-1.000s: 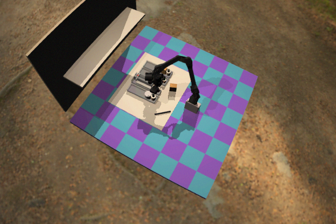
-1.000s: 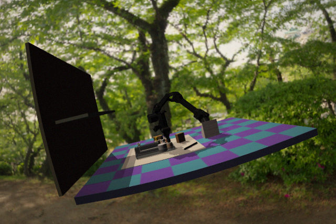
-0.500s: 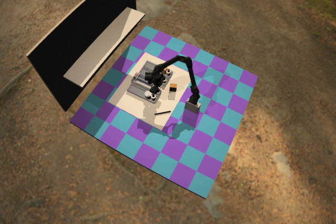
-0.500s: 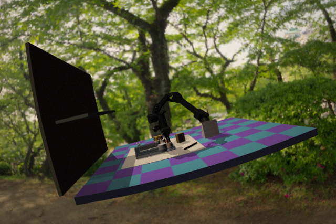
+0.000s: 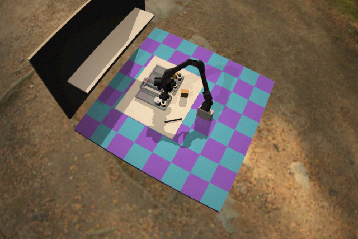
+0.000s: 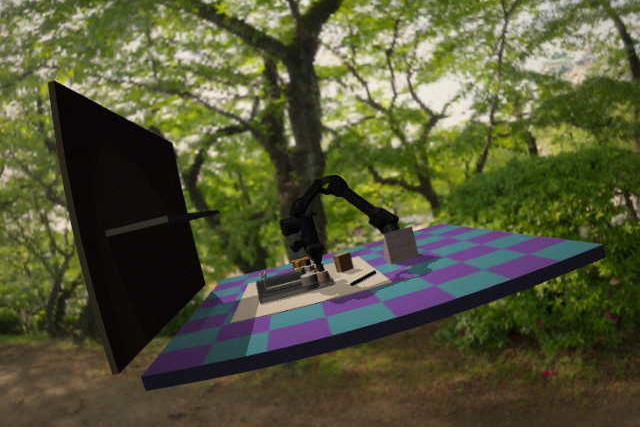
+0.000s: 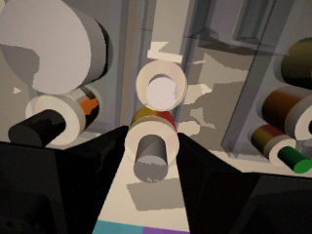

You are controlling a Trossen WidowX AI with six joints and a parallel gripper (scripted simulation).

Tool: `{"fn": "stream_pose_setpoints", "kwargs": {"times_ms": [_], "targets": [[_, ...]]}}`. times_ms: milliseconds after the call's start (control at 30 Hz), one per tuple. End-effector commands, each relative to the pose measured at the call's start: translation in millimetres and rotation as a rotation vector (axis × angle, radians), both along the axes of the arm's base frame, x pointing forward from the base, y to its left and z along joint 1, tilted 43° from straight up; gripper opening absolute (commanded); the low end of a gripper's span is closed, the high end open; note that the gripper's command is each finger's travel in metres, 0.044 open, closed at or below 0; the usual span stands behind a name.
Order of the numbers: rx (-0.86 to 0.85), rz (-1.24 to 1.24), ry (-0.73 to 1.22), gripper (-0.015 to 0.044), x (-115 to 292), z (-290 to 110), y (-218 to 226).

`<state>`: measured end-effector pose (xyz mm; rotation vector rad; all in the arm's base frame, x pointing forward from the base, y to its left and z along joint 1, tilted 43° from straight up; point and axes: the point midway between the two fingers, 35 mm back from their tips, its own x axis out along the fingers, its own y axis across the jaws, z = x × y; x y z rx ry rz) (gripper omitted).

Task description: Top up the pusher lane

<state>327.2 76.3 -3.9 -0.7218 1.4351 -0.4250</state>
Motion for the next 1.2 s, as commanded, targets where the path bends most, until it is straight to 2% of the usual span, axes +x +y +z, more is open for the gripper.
{"fn": "stream_pose_setpoints", "kwargs": {"times_ms": [0,1167], "targets": [[-0.002,0.004,-0.025,0.0000,5.3,-0.5,-1.4],[-0.003,0.004,-0.025,0.0000,5.4,-9.4,-9.8]]}}
